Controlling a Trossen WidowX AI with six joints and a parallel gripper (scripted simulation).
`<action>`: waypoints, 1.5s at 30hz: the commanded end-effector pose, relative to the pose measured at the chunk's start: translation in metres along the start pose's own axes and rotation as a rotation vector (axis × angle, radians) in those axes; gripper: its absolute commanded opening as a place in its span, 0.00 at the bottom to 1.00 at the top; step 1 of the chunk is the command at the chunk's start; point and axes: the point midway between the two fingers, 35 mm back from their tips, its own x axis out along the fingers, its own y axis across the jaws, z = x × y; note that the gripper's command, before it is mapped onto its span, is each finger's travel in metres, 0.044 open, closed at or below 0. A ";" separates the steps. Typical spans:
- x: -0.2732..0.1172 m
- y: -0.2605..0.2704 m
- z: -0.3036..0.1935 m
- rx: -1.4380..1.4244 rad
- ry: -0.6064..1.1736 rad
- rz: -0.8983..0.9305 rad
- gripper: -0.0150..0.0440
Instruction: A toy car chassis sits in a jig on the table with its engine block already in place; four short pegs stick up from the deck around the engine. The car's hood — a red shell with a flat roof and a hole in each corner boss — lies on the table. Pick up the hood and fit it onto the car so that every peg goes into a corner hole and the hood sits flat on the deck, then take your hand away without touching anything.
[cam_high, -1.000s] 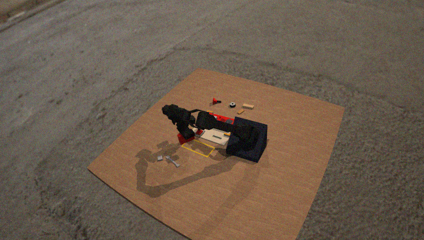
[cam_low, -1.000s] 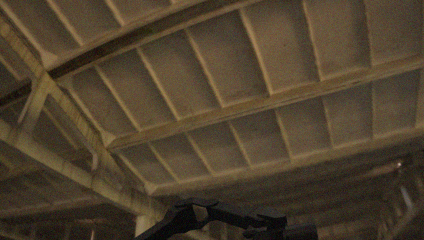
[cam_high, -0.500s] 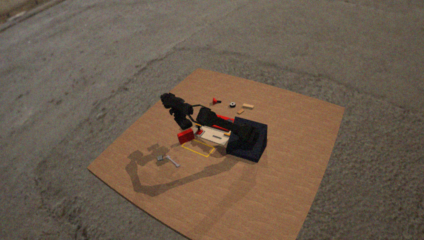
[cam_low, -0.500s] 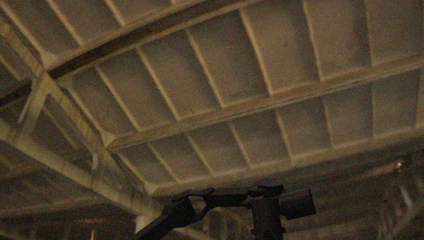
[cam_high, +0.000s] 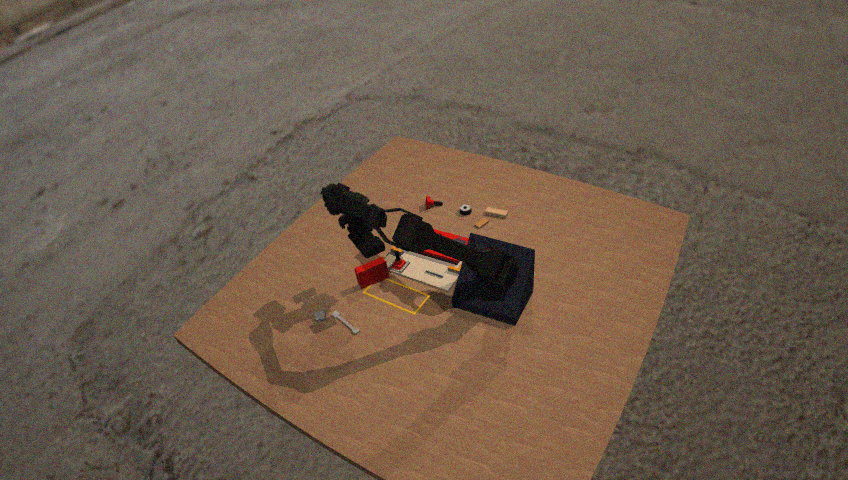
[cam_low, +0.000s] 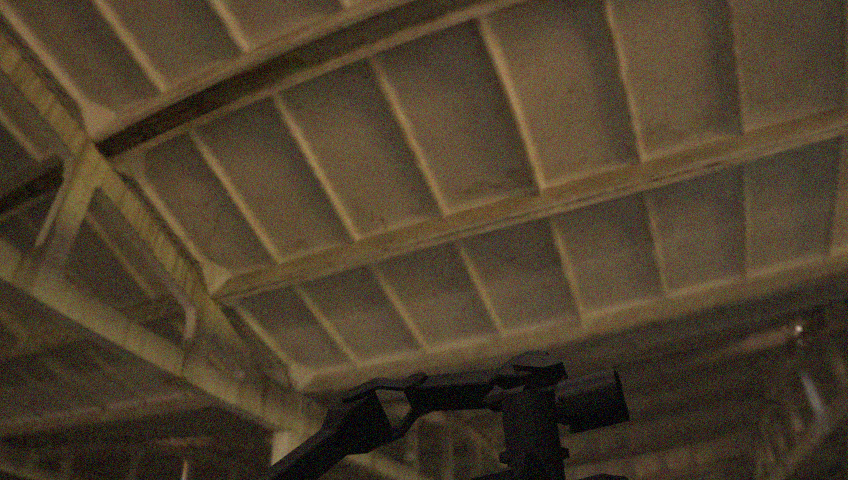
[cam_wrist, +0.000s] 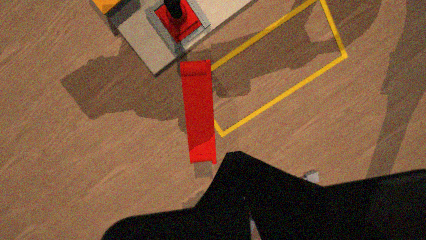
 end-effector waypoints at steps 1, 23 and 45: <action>0.004 -0.002 0.001 0.010 0.000 0.000 0.25; 0.076 -0.024 0.009 0.063 -0.005 -0.010 0.25; 0.075 -0.014 0.008 0.063 -0.005 -0.010 0.25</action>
